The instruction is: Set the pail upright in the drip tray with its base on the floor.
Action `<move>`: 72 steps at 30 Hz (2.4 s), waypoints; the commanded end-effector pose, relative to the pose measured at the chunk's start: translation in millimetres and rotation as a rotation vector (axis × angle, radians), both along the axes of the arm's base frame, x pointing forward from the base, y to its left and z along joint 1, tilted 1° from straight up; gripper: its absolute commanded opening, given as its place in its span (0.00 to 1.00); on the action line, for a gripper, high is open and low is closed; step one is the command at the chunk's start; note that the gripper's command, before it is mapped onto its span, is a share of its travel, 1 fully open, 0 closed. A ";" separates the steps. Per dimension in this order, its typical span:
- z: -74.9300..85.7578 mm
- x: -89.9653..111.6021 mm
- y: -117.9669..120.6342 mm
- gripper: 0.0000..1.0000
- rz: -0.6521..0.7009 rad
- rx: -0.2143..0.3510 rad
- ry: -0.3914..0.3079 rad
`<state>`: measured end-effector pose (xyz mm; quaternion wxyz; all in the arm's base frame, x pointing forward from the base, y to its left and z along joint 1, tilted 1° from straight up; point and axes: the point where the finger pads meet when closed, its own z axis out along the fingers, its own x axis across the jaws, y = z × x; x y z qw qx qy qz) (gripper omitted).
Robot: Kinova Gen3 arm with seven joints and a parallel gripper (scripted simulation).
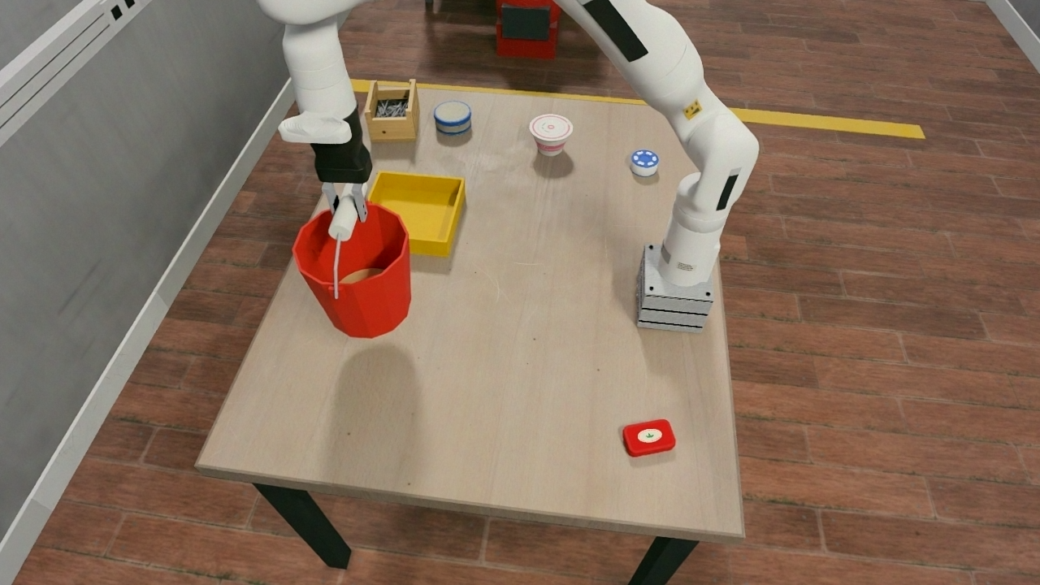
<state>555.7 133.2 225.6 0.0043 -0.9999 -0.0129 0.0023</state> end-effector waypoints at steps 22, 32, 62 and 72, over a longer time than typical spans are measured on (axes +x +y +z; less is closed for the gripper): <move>1.5 0.5 0.1 0.00 0.000 0.001 -0.003; 1.5 0.5 0.0 0.00 0.000 0.001 -0.003; 1.4 0.4 -11.9 0.00 0.000 0.001 -0.003; 1.2 0.2 -24.9 0.00 0.000 0.001 -0.003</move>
